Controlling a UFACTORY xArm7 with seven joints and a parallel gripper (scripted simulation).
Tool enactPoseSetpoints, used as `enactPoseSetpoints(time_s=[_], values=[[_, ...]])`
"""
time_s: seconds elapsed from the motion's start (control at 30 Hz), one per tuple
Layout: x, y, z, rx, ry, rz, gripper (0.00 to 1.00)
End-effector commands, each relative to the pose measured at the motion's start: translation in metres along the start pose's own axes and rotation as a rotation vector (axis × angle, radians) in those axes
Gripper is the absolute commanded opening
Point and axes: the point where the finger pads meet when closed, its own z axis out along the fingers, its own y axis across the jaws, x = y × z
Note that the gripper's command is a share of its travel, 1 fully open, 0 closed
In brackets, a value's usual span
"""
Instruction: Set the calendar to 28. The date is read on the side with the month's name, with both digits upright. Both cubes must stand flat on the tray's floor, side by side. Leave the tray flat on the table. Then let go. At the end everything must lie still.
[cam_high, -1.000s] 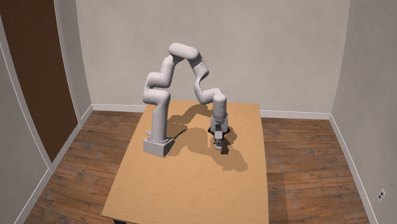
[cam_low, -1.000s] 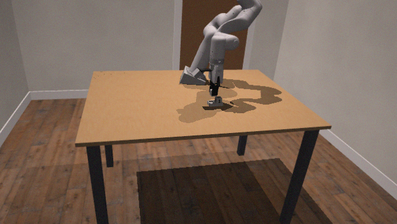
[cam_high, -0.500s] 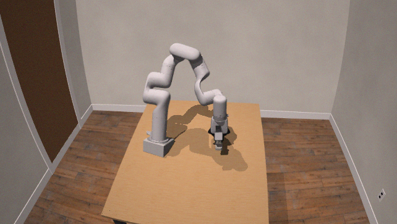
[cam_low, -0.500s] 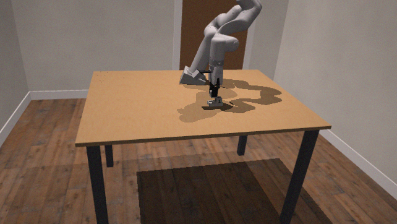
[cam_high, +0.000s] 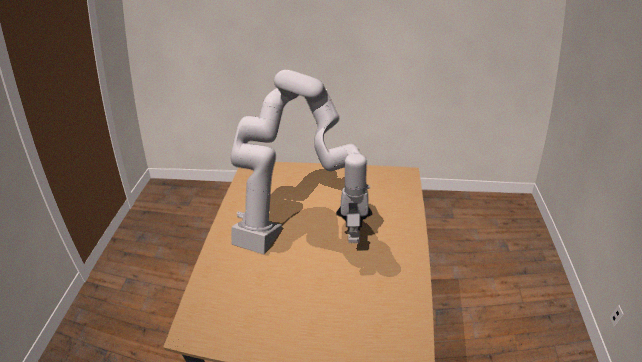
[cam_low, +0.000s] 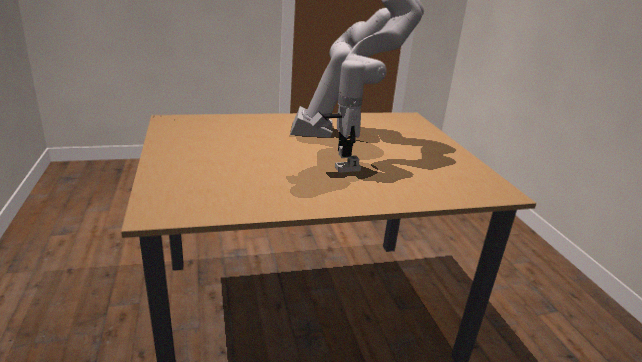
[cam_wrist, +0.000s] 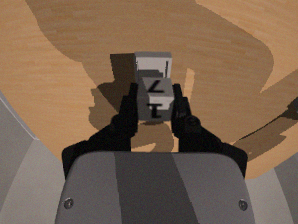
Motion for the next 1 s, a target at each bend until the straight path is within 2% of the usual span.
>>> enactPoseSetpoints(time_s=[0.0, 0.97], values=[[0.0006, -0.001, -0.001, 0.003, 0.001, 0.001, 0.29], [0.0018, -0.0035, -0.001, 0.003, 0.001, 0.001, 0.29]])
